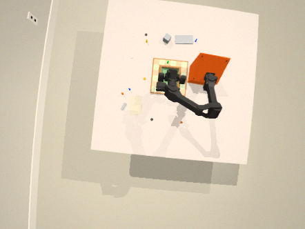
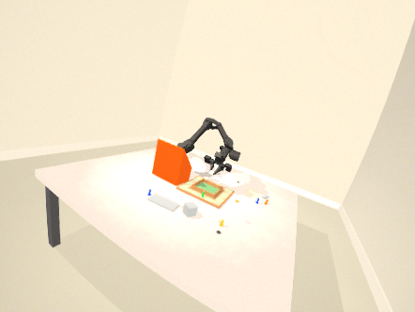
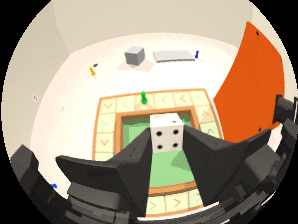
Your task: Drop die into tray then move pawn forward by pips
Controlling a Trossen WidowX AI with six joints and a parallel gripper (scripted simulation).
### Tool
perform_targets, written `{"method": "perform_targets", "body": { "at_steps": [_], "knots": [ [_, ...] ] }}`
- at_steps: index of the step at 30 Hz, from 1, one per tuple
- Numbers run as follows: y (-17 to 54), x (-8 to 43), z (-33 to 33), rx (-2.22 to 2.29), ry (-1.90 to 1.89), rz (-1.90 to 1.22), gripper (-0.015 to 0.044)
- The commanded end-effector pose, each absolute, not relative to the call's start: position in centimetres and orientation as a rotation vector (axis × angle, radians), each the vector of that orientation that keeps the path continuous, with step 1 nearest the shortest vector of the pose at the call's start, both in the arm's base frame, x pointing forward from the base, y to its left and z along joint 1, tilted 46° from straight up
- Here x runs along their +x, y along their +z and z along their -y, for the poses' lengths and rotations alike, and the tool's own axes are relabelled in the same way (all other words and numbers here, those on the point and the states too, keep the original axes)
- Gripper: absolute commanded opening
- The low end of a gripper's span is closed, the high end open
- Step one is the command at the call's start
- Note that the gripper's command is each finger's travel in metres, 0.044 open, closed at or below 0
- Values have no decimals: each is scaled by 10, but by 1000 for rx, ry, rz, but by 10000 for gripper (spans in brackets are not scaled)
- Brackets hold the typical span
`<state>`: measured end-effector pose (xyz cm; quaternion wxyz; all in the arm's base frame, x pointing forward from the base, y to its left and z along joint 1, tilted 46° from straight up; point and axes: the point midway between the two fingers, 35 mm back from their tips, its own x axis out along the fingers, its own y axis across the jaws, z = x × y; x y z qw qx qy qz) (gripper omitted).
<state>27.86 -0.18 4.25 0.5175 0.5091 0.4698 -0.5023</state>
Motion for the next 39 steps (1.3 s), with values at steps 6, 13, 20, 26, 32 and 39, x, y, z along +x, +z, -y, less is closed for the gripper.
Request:
{"method": "perform_targets", "body": {
  "at_steps": [6,13,20,26,32,39],
  "knots": [
    [42,279,2,1222,-1206,-1128,184],
    [70,276,31,1220,-1210,-1119,368],
    [45,273,23,1339,-1107,-1387,440],
    [23,279,16,1781,-687,-1710,440],
    [22,280,17,1798,-671,-1712,440],
    [-3,290,34,1543,-462,-1714,309]
  ]
}}
